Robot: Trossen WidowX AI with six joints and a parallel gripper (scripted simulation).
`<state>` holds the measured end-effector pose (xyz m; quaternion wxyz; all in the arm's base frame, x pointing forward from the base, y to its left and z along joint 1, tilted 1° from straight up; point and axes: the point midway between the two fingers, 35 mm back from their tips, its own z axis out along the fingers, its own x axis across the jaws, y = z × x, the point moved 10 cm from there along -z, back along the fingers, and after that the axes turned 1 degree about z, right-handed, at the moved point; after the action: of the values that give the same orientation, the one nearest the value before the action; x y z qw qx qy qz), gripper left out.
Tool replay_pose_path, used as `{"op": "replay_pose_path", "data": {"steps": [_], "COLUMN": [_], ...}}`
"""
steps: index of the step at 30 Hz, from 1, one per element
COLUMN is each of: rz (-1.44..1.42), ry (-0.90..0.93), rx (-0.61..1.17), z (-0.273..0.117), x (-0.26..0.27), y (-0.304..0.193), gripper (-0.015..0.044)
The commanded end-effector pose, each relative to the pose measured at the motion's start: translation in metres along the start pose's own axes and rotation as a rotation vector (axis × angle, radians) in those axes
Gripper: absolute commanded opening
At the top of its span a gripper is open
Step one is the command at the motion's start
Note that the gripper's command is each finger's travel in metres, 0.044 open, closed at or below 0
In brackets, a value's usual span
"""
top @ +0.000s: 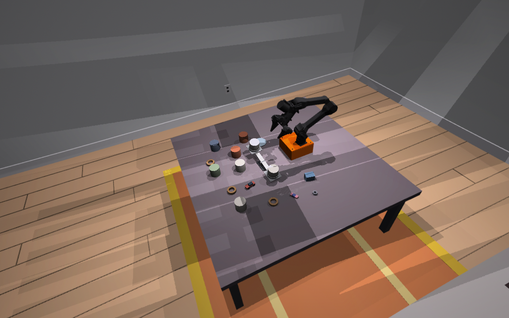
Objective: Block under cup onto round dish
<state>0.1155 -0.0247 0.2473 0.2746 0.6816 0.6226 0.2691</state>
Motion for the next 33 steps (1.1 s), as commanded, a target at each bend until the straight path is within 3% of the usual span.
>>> {"op": "replay_pose_path", "data": {"steps": [1,15,33], "rz": [0.103,0.515,0.943], "ry": [0.014,0.002,-0.172], "rx": [0.050,0.262,0.492], "z": [0.006,0.040,0.102], "x": [0.002,0.018,0.061], "y": [0.010,0.049,0.080], "gripper": [0.0440,0.0440,0.0440]}}
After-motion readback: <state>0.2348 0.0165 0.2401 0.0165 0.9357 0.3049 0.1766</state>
